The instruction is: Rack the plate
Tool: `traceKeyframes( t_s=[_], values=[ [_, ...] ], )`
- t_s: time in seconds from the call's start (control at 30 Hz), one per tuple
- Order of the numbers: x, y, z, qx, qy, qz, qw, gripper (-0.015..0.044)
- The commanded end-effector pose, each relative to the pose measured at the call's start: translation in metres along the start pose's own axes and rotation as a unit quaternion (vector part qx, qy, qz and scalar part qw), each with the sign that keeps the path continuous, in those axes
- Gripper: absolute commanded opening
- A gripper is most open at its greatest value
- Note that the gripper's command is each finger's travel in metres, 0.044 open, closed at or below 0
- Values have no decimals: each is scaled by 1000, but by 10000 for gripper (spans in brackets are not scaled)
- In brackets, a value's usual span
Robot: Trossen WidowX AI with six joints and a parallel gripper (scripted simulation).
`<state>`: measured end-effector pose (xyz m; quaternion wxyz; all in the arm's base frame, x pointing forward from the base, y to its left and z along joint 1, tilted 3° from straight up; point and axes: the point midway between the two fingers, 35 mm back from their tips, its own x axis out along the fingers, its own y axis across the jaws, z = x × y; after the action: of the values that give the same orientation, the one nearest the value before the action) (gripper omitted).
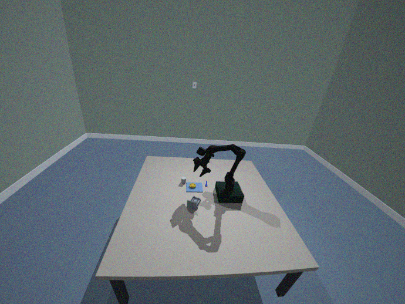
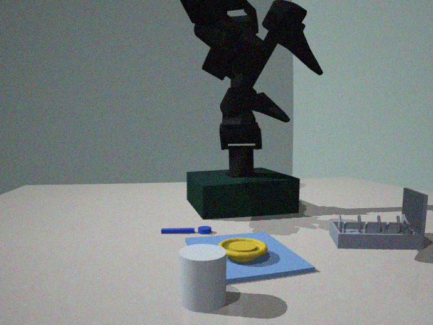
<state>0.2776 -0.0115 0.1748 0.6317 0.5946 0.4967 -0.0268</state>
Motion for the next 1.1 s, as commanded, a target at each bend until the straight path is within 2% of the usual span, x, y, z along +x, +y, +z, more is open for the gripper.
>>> traceKeyframes(
  t_s=[0.0,0.53,1.07],
  values=[
    [6,-5,10,-41,-10,-30,999,400],
    [33,-39,52,-228,-18,-183,956,400],
    [53,-71,92,-407,33,-332,850,400]
  ],
)
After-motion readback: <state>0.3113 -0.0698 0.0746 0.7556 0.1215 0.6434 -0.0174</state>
